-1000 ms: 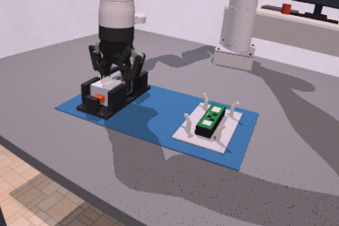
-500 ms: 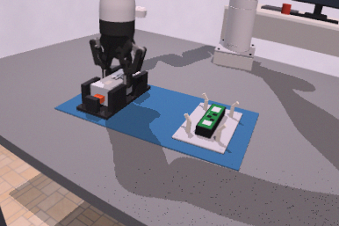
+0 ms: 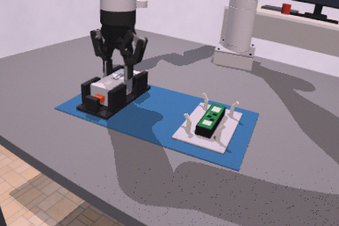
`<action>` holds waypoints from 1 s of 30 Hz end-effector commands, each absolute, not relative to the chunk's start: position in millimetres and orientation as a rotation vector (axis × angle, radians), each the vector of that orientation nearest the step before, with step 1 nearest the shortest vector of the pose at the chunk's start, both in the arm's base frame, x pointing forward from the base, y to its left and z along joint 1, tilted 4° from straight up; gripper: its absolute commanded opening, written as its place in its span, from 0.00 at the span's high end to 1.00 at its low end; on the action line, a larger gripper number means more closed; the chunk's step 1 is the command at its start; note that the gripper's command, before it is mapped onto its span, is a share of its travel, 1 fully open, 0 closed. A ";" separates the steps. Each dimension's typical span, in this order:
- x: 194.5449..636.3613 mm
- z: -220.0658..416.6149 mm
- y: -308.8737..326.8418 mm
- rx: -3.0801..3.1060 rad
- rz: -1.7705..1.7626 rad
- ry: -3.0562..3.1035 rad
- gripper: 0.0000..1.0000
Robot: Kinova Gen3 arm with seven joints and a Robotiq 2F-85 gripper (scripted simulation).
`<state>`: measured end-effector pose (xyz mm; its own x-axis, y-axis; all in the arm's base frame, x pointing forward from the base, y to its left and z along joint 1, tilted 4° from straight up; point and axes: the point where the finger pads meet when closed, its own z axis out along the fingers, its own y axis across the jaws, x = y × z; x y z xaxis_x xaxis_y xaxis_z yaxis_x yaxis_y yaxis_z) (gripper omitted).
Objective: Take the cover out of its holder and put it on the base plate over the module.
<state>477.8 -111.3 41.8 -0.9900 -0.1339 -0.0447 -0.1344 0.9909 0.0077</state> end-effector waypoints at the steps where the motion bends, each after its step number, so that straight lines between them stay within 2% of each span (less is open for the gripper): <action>1: 480.9 56.0 -111.2 -0.209 0.016 3.076 1.00; 30: 479.7 64.0 -111.9 -0.208 0.015 3.078 1.00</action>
